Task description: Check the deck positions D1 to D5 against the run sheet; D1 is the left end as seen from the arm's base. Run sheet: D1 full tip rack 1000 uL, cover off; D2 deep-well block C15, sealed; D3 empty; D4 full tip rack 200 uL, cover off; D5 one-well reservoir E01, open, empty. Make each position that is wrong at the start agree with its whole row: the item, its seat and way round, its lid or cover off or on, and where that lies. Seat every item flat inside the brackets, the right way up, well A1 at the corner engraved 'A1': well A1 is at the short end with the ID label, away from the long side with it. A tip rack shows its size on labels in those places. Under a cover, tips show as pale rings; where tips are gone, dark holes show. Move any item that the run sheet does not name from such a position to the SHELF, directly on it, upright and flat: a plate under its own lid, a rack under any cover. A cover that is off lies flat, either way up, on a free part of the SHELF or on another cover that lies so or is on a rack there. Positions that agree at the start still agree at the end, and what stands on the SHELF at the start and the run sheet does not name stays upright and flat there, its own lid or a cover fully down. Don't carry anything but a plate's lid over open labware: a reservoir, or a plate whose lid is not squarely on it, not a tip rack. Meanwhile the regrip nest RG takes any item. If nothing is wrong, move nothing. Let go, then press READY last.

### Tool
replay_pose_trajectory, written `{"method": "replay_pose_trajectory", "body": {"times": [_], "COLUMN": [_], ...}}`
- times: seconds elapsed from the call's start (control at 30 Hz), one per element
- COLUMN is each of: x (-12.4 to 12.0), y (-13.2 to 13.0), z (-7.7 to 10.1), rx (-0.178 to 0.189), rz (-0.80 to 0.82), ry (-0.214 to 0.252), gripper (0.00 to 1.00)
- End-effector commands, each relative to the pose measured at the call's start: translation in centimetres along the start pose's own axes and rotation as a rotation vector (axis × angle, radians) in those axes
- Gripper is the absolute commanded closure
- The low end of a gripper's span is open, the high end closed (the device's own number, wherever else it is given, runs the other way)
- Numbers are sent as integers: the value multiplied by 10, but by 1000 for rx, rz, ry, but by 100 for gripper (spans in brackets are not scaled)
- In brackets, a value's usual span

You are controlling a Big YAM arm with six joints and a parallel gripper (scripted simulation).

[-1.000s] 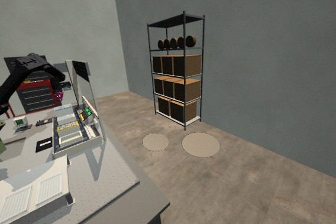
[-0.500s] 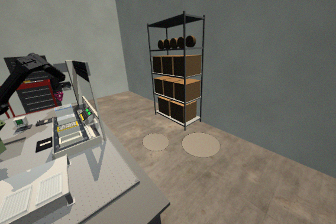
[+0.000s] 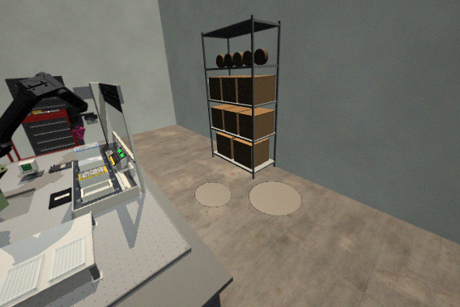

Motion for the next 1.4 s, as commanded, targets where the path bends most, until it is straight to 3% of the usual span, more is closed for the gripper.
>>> {"method": "replay_pose_trajectory", "body": {"times": [0.0, 1.37], "x": [3, -82], "y": [-20, -177], "z": [2, 0], "rx": [7, -9], "rz": [-19, 4], "ry": [-9, 2], "gripper": [0, 0]}}
Point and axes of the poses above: the point where the finger pads meet when closed, its own z axis back along the fingers, its own y axis across the jaws, x = y × z, the point moved 3 cm from there along z, back along the fingers, and after that the axes turned 7 degrees about -z, right-handed, at the moved point
